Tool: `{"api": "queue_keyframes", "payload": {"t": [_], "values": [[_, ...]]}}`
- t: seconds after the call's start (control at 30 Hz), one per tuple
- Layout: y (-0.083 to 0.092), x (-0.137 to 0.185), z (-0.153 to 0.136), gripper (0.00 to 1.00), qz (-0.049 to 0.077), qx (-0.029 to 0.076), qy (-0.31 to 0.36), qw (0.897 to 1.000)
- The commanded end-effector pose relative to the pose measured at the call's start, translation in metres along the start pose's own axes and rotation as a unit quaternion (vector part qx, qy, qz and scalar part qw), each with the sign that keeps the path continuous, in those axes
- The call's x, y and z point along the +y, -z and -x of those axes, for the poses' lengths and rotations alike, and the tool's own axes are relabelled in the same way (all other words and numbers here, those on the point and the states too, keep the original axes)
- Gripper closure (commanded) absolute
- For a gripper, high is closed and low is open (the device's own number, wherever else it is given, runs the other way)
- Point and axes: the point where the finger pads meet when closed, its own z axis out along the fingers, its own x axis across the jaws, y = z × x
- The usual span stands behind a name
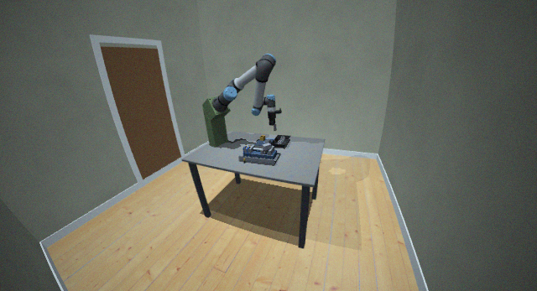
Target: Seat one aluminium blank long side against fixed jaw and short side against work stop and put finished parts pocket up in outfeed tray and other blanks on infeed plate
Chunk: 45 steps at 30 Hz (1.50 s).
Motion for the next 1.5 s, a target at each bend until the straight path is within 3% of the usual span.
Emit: {"api": "queue_keyframes", "payload": {"t": [0.0, 1.47], "values": [[-0.0052, -0.0005, 0.0003, 1.0, -0.001, 0.0, 0.0, 1.0], [-0.0122, -0.0007, 0.0005, 1.0, -0.001, 0.0, 0.0, 1.0]]}}
